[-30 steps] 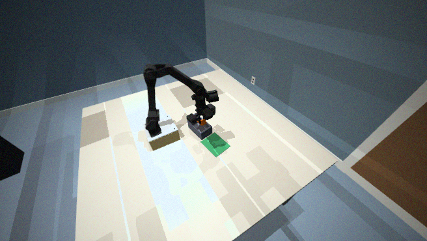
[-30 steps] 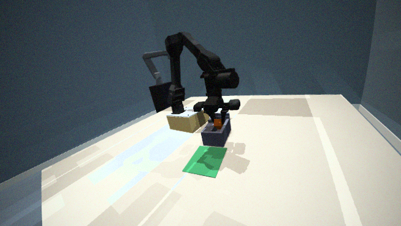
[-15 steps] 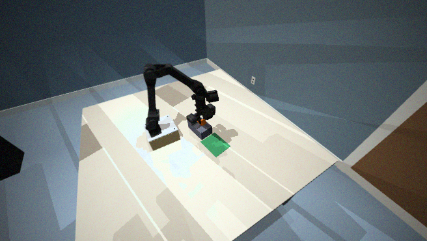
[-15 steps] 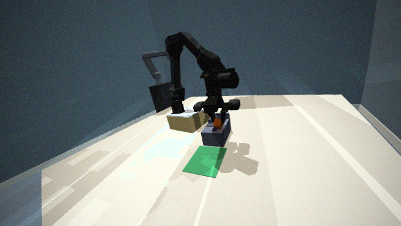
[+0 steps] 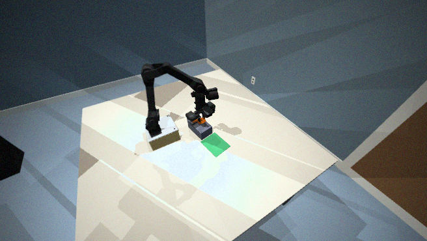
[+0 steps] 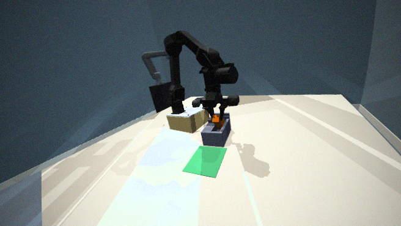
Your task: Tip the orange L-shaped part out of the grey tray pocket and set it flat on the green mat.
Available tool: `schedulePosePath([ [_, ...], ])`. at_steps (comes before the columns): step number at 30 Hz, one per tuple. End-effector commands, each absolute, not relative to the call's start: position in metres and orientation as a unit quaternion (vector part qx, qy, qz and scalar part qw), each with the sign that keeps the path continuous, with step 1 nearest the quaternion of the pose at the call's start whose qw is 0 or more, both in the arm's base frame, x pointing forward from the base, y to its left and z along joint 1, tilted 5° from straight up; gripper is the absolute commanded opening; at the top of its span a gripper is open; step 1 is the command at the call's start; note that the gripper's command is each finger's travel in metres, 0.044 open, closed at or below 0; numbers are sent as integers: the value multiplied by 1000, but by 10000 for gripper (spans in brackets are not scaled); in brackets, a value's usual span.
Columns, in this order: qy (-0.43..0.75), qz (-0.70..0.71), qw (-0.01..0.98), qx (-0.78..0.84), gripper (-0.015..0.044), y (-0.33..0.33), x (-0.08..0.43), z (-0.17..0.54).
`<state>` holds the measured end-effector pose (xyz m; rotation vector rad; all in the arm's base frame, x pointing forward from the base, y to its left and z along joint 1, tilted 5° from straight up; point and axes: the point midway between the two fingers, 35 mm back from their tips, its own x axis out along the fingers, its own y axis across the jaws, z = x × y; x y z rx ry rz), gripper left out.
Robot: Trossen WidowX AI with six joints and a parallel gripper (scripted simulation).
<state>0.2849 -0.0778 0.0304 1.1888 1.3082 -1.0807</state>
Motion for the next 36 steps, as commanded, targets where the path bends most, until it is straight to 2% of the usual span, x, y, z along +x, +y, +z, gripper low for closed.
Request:
schedulePosePath([
  [1, 540, -446, 514, 495, 0, -79, 287, 40],
  [36, 540, -447, 514, 495, 0, -83, 286, 95],
])
